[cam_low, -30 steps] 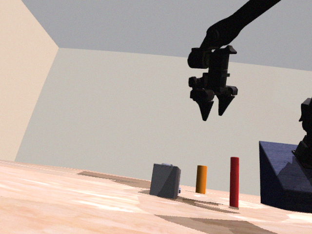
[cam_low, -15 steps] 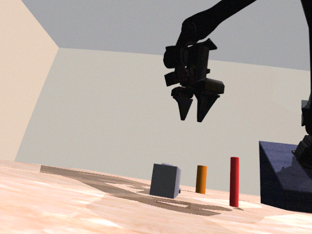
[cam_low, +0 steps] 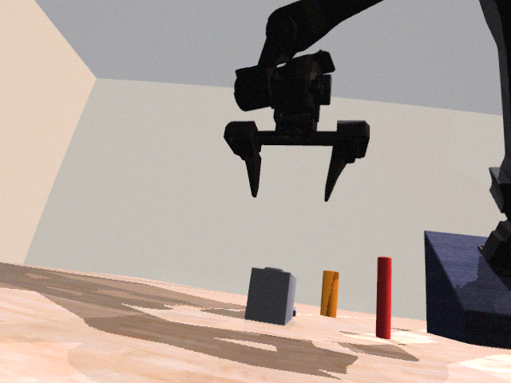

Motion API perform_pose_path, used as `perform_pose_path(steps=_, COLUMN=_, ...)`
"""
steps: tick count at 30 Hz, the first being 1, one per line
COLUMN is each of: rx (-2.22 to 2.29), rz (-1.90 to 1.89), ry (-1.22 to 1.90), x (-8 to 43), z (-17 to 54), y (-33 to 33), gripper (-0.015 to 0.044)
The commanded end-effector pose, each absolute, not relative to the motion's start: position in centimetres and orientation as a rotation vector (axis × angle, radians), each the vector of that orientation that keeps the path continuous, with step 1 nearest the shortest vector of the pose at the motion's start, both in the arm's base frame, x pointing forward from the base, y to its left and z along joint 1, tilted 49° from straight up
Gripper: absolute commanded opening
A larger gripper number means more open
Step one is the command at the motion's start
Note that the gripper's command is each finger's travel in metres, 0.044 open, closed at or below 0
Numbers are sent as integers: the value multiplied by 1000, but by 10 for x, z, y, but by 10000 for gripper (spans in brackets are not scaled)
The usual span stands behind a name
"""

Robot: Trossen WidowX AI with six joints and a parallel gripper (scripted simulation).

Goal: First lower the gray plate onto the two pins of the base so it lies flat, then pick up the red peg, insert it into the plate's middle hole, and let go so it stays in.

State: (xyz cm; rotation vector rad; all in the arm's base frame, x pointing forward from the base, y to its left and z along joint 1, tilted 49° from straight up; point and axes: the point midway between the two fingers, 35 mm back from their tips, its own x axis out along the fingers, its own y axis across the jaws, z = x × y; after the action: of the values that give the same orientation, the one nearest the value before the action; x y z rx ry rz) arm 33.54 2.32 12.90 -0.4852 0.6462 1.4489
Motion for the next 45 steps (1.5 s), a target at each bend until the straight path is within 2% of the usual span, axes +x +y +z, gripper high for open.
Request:
perform_pose_path(steps=1, rx=-505, rz=1456, ry=610, x=338, z=133, y=23, gripper=440)
perform_pose_path(steps=9, rx=-504, rz=1456, ry=607, x=339, z=92, y=70, gripper=440)
perform_pose_path(steps=45, rx=-504, rz=1455, ry=606, x=342, z=52, y=112, gripper=440)
